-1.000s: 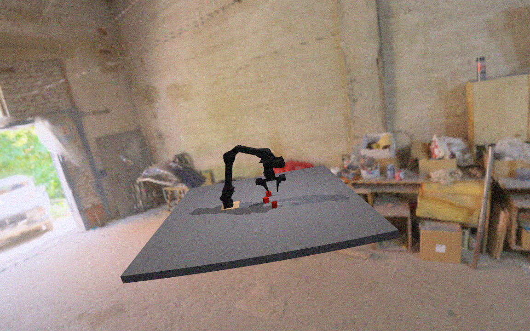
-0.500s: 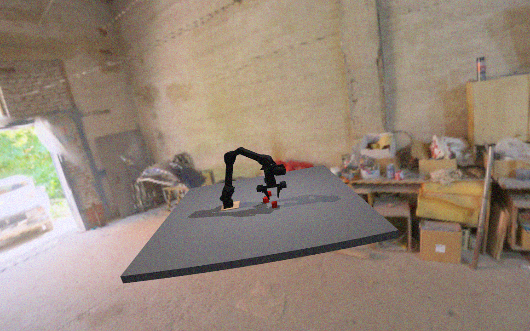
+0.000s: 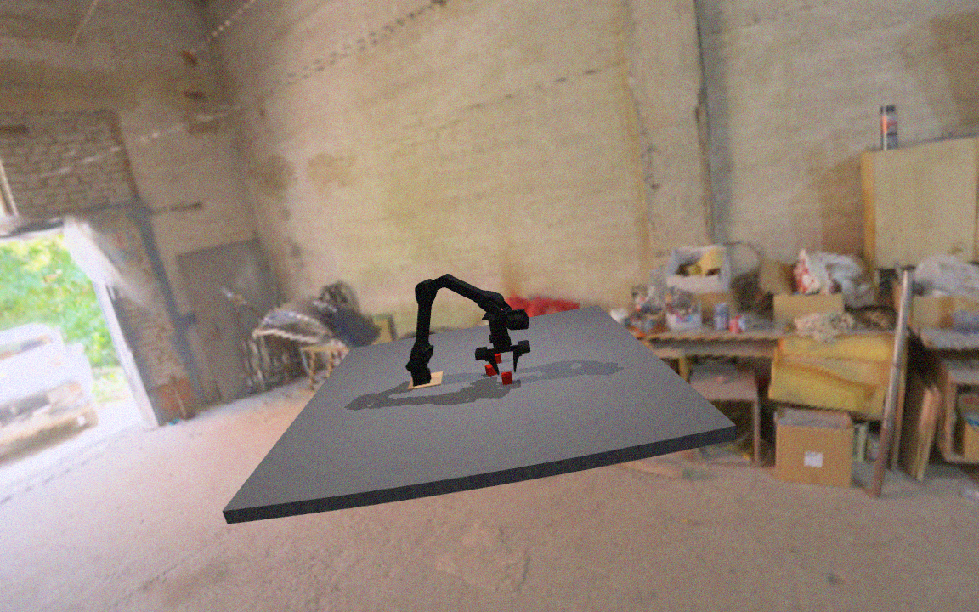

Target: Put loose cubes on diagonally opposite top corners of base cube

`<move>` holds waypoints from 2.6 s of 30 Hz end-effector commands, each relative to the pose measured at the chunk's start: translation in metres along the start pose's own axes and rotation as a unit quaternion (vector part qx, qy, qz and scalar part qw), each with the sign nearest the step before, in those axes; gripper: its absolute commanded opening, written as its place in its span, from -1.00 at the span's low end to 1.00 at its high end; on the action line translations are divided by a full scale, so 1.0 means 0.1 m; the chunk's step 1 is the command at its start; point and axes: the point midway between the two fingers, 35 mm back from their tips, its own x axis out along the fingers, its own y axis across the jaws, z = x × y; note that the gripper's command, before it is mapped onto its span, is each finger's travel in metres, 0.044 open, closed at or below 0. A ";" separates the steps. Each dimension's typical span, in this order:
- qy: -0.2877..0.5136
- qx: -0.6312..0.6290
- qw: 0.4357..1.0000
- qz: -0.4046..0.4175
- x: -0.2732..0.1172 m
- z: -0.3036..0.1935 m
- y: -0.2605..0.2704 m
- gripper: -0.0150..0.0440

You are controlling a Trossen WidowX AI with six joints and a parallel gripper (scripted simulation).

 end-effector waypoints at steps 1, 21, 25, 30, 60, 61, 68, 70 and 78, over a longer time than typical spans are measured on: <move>0.001 -0.002 1.000 0.005 0.10 0.00 0.02 0.41; 0.001 -0.002 1.000 0.005 0.12 -0.01 0.01 -0.14; 0.001 -0.002 1.000 0.005 -0.01 -0.01 -0.01 -0.14; 0.001 -0.002 1.000 0.005 -0.17 -0.02 -0.03 -0.14; 0.001 0.008 1.000 0.005 -0.88 0.11 -0.02 -0.14; 0.001 0.011 1.000 0.005 -0.88 0.14 -0.03 -0.14; 0.000 0.032 0.999 0.005 -0.84 0.37 -0.06 -0.14; -0.001 0.038 0.999 0.005 -0.83 0.43 -0.06 -0.14; -0.002 0.062 0.998 0.005 -0.78 0.69 -0.07 -0.14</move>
